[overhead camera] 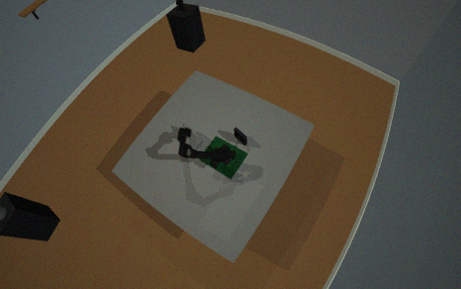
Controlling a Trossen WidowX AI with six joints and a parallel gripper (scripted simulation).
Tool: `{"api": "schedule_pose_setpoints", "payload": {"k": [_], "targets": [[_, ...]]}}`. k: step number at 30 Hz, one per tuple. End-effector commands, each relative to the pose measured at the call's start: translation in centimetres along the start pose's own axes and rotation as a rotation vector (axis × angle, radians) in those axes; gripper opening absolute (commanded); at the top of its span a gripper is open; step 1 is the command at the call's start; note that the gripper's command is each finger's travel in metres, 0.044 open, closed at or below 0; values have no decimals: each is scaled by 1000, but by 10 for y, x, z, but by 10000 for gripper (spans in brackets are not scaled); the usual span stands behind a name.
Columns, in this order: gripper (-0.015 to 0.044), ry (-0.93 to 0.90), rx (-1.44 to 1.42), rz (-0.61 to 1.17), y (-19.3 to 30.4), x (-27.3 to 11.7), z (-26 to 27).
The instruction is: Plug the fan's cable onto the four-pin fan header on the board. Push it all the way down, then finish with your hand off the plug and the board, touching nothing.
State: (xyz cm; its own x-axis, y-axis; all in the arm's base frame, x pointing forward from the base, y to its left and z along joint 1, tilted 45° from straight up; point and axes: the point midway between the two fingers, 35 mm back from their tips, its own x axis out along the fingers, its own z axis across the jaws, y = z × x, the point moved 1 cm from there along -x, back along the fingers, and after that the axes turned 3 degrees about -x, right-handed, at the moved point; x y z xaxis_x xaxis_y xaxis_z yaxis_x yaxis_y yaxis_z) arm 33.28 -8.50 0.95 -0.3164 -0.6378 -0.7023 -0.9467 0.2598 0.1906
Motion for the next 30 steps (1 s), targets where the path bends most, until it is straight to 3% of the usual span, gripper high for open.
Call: {"api": "schedule_pose_setpoints", "payload": {"k": [1,2,29,30], "targets": [[256,-1,1,0,0,0,0],[230,-1,1,0,0,0,0],[50,-1,1,0,0,0,0],[24,-1,1,0,0,-1,0]]}}
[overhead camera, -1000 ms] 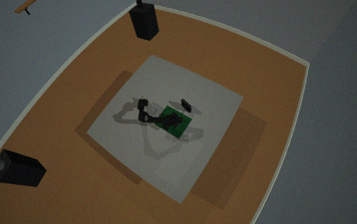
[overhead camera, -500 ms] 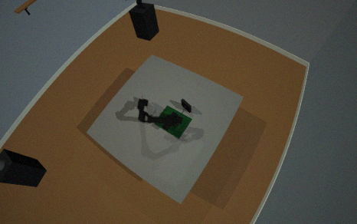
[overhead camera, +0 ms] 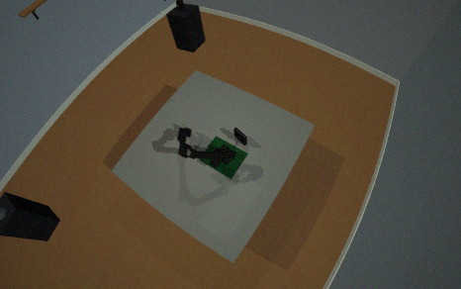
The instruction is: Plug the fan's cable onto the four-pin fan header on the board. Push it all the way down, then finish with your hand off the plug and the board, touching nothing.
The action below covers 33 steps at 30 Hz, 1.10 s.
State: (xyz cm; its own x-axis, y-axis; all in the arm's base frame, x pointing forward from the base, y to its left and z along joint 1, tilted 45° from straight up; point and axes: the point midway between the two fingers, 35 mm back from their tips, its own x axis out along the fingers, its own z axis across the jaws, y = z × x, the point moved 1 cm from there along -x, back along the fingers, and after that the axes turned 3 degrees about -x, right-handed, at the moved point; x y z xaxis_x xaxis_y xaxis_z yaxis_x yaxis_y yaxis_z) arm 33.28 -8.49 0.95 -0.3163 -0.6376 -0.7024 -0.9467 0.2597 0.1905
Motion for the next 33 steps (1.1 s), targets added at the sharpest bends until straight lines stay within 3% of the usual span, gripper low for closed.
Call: {"api": "schedule_pose_setpoints", "payload": {"k": [1,33], "targets": [[0,-1,1,-1,0,-2,0],[0,-8,5,-13,25,-97,2]]}}
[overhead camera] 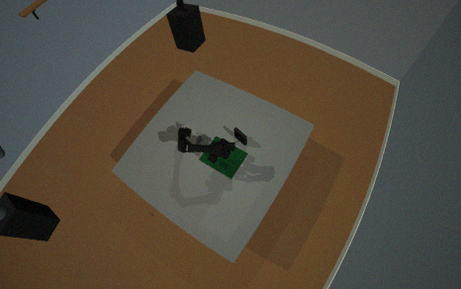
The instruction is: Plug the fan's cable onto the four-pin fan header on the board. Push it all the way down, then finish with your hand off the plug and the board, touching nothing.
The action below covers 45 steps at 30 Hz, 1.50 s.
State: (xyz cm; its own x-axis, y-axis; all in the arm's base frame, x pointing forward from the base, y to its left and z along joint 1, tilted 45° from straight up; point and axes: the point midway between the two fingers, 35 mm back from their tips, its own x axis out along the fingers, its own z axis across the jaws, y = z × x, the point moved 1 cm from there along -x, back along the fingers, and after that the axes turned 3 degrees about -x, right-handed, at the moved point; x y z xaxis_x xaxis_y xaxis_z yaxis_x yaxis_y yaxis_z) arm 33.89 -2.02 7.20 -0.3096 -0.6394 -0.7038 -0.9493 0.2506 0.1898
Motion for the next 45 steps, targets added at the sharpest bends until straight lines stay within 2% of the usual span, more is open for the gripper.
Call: {"api": "schedule_pose_setpoints", "payload": {"k": [1,27,36,45], "targets": [[0,-8,11,-6,2,-10,-2],[0,99,-767,-209,20,-6,-1],[0,96,-788,-214,21,-5,-1],[0,-15,-788,-240,23,8,0]]}}
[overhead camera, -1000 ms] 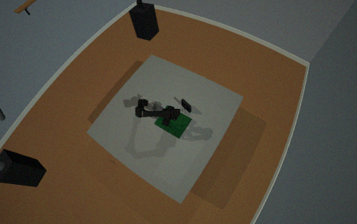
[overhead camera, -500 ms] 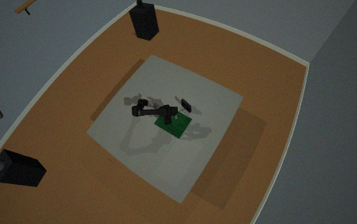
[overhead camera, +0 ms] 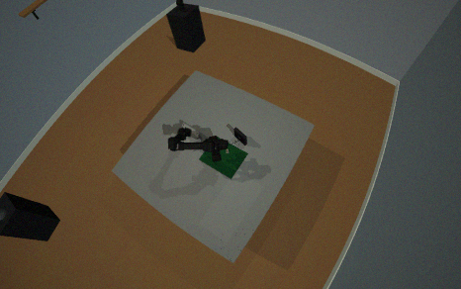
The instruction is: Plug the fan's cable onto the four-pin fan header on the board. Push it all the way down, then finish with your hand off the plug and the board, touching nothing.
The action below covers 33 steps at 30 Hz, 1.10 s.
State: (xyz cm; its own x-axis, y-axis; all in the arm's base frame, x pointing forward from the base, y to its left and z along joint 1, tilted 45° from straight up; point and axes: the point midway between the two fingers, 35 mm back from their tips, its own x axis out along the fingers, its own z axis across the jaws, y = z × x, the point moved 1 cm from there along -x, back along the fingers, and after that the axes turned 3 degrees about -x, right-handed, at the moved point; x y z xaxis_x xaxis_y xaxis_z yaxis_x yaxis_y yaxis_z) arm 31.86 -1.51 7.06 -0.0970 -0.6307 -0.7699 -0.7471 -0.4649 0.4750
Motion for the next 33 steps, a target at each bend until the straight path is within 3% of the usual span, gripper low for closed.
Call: {"api": "schedule_pose_setpoints", "payload": {"k": [1,33], "targets": [[0,-41,5,-34,5,5,1],[0,-285,36,-440,10,38,10]]}}
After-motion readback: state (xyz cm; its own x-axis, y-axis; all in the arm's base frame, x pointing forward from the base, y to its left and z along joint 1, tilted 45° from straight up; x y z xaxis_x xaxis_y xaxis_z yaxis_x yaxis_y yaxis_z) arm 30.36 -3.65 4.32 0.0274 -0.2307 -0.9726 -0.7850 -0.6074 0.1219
